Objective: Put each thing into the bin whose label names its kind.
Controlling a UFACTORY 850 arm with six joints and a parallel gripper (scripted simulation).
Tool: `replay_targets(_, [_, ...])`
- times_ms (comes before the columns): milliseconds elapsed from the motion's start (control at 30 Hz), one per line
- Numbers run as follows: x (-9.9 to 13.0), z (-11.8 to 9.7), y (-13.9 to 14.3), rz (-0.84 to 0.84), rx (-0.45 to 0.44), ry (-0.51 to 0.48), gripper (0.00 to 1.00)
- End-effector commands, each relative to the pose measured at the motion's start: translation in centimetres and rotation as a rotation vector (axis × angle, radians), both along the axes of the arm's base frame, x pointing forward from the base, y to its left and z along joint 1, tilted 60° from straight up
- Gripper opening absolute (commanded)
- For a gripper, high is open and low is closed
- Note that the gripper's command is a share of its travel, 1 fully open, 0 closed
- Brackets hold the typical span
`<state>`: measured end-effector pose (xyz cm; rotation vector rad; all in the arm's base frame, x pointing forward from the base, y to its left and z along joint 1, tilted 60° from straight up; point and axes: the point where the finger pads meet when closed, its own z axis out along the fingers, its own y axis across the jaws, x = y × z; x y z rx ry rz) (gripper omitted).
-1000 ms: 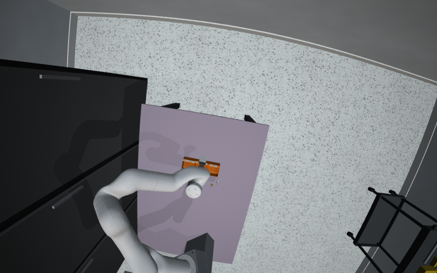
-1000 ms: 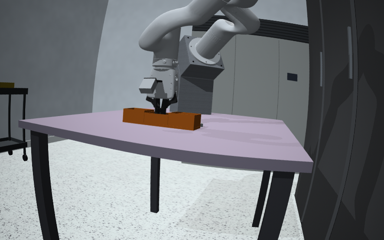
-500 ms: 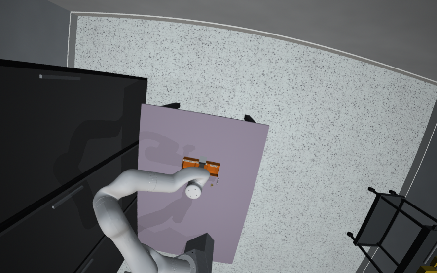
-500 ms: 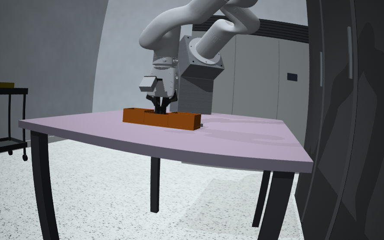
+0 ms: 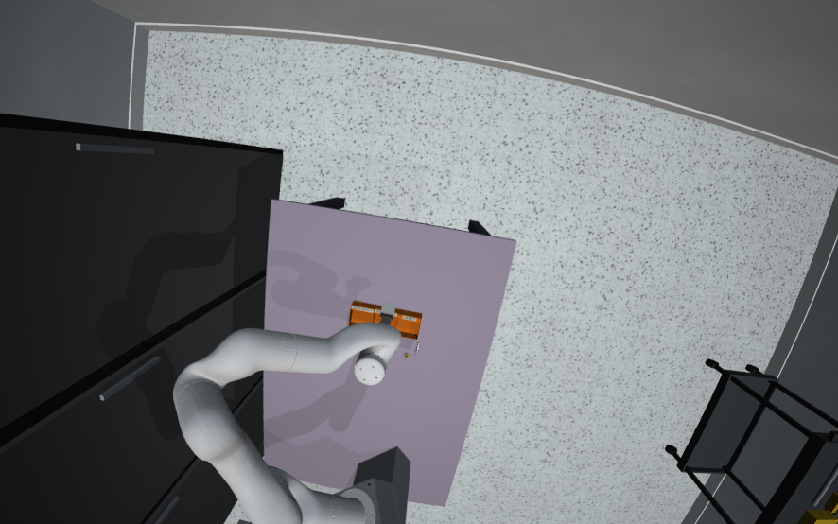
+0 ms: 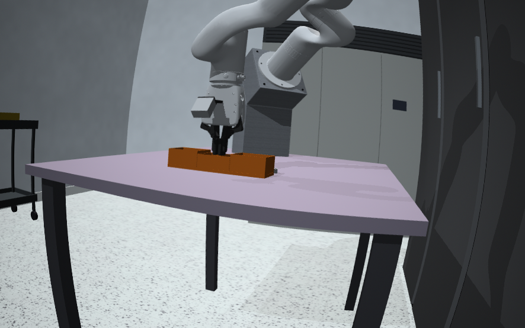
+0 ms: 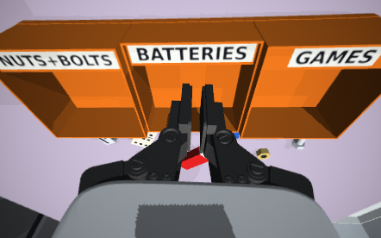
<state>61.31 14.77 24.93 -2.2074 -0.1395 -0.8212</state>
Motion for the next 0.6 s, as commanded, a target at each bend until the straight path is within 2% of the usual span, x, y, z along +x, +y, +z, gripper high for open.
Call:
replay_targets(0, [-0.3, 0.4, -0.5, -0.001, 0.000, -0.001, 0.07])
replay_targets(333, [-1.9, 1.9, -2.6, -0.001, 0.000, -0.001, 0.07])
replay_targets(567, [-2.1, 2.2, -2.2, -0.001, 0.000, -0.001, 0.07])
